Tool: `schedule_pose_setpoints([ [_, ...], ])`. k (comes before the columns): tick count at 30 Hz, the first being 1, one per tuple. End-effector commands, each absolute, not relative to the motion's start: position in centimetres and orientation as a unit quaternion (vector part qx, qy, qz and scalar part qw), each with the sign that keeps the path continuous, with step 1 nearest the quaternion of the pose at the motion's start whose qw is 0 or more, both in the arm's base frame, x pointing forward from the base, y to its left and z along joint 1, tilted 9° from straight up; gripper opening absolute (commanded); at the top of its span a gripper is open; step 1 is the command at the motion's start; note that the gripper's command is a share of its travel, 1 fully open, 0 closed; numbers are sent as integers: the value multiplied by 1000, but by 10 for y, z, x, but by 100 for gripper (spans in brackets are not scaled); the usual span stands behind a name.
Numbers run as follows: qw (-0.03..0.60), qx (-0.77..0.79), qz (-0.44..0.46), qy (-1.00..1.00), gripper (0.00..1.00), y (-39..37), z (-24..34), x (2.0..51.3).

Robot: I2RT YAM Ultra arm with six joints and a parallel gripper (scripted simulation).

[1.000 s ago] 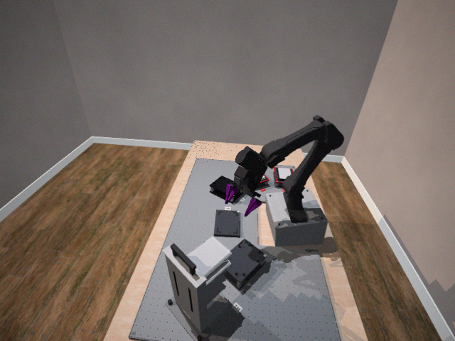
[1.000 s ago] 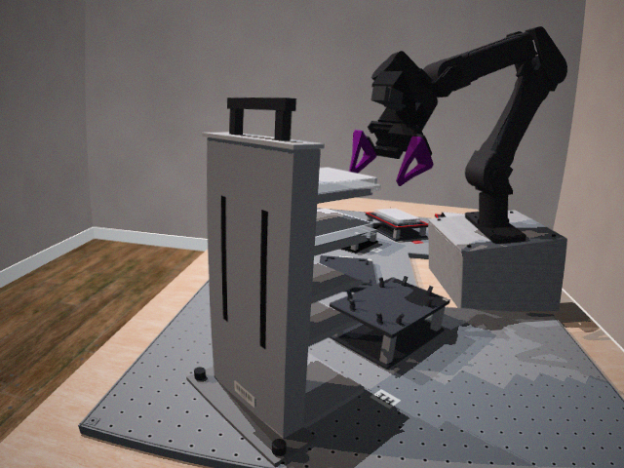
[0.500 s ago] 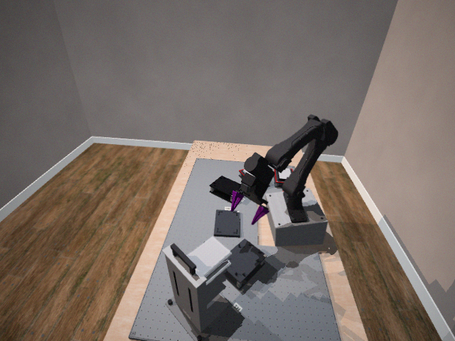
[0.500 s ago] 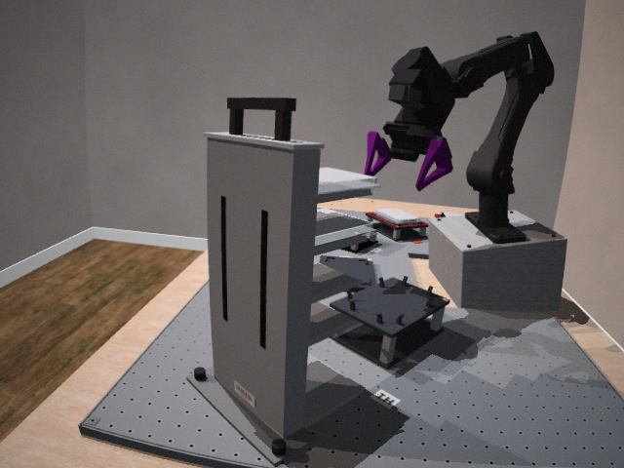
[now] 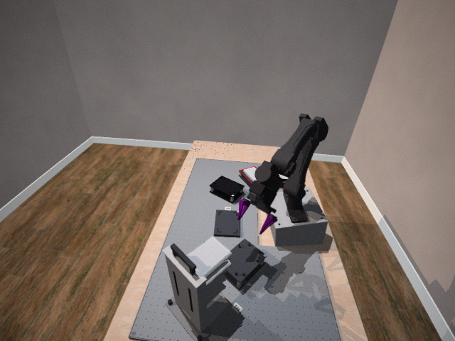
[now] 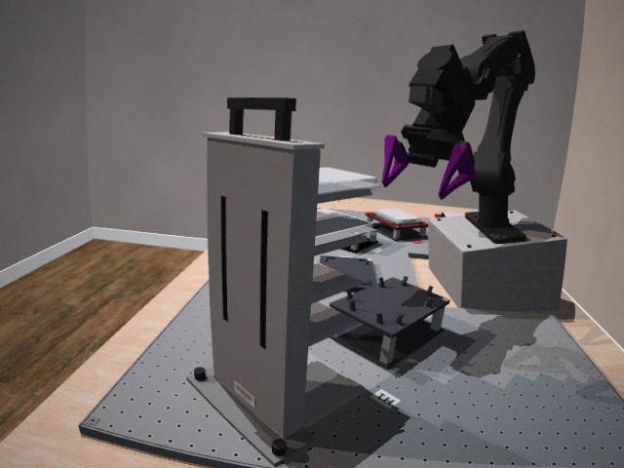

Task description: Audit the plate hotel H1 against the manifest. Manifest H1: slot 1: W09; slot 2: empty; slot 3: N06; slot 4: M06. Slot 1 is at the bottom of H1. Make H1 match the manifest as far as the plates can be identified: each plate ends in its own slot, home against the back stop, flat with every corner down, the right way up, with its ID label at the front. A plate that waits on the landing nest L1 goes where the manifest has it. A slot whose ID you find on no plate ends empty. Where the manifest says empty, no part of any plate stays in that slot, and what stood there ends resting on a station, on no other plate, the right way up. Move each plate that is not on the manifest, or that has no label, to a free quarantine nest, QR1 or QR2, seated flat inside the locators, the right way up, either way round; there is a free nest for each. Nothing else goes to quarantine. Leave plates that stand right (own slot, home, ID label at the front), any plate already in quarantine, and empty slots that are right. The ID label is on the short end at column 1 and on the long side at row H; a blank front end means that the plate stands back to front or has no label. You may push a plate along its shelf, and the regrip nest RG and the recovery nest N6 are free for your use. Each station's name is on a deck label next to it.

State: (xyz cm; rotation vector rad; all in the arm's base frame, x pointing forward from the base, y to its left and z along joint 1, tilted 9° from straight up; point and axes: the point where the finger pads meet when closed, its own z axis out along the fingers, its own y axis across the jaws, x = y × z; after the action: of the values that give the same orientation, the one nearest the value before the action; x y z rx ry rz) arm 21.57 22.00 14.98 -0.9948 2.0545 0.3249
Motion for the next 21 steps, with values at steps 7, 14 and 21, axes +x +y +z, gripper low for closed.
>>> schedule_pose_setpoints([
  [7,425,-369,127,816,100,228,160,219],
  [14,425,-369,127,816,100,228,174,217],
  [21,425,-369,127,816,100,228,174,217],
])
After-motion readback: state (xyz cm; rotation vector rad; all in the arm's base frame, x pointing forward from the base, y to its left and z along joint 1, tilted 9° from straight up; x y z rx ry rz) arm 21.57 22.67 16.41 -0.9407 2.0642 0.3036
